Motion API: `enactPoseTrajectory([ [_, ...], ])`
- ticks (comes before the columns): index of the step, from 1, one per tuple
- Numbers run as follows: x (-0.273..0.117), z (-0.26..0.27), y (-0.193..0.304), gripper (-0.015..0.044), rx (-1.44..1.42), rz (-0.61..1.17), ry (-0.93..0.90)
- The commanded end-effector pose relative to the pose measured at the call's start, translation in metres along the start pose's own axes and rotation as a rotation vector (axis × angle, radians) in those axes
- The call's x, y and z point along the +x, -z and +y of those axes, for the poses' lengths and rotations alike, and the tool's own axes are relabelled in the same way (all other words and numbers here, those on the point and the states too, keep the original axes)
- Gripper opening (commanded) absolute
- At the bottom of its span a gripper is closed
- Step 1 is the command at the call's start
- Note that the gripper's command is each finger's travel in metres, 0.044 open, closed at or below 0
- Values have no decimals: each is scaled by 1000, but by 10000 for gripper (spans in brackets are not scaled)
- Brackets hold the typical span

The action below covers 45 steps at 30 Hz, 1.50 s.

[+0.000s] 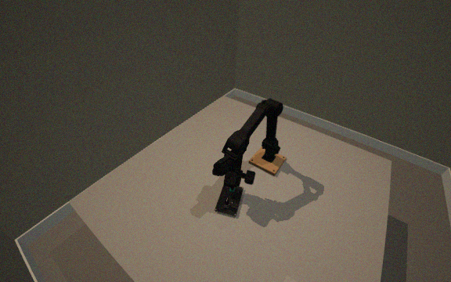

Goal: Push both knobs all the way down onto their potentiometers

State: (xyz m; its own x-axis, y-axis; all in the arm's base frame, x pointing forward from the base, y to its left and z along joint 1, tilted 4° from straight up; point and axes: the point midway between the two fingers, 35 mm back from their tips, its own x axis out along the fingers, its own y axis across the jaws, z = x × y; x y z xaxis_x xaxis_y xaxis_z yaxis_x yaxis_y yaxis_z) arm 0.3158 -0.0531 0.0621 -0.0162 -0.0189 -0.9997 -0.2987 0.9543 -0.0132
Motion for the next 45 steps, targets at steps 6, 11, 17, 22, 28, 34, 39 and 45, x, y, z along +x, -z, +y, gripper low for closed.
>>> enactPoseTrajectory([
  [6, 18, -1, -1, 0, 2, 23, -8],
  [11, 18, -1, -1, 0, 2, 23, -8],
  [17, 18, -1, -1, 0, 2, 23, -8],
  [22, 19, -1, -1, 0, 2, 23, -8],
  [28, 19, -1, -1, 0, 2, 23, -8],
  [34, 19, -1, -1, 0, 2, 23, -8],
  [39, 19, -1, -1, 0, 2, 23, -8],
  [45, 11, -2, -2, 0, 2, 23, -8],
])
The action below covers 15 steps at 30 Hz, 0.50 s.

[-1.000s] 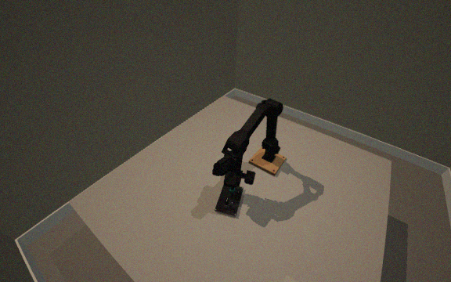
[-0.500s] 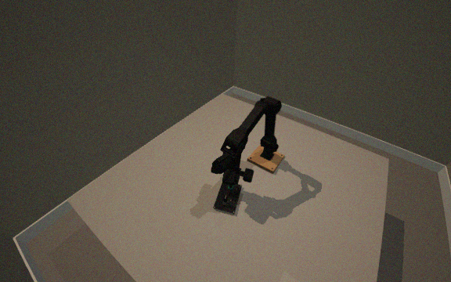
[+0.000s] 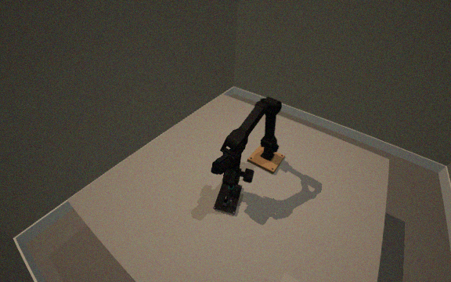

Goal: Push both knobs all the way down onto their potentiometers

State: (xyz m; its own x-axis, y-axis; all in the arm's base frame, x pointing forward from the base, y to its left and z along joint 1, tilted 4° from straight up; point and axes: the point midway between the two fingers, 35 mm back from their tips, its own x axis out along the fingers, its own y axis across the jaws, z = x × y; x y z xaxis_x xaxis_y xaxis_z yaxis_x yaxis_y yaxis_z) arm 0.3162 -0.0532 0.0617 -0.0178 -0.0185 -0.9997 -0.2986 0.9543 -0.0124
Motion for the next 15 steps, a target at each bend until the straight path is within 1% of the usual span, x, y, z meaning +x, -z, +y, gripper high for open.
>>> enactPoseTrajectory([
  [1, 9, -2, -2, 0, 2, 21, -7],
  [15, -13, -2, -2, 0, 2, 21, -7],
])
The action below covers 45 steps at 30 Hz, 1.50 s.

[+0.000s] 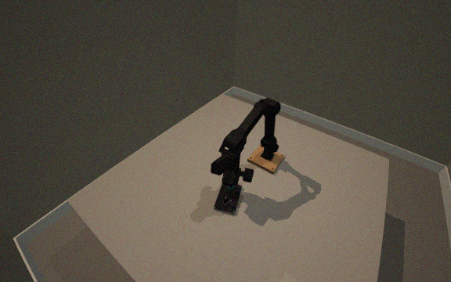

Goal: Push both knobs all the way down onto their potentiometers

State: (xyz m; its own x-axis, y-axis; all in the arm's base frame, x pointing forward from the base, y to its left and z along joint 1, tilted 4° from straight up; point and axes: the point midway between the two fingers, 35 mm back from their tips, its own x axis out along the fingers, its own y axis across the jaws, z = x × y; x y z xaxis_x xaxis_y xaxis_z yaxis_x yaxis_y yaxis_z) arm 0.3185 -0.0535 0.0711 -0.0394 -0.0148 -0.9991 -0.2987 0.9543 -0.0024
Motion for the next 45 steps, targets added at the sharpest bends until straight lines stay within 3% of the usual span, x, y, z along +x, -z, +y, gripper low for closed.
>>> enactPoseTrajectory([
  [1, -6, -1, 0, 0, 3, 2, 3],
  [6, -13, 0, 0, 0, 3, 2, 3],
  [14, -8, 0, 0, 210, -1, 4, -2],
  [22, -25, 6, -11, 0, 98, -83, 23],
  [45, -36, 2, -35, 0, 895, -68, -9],
])
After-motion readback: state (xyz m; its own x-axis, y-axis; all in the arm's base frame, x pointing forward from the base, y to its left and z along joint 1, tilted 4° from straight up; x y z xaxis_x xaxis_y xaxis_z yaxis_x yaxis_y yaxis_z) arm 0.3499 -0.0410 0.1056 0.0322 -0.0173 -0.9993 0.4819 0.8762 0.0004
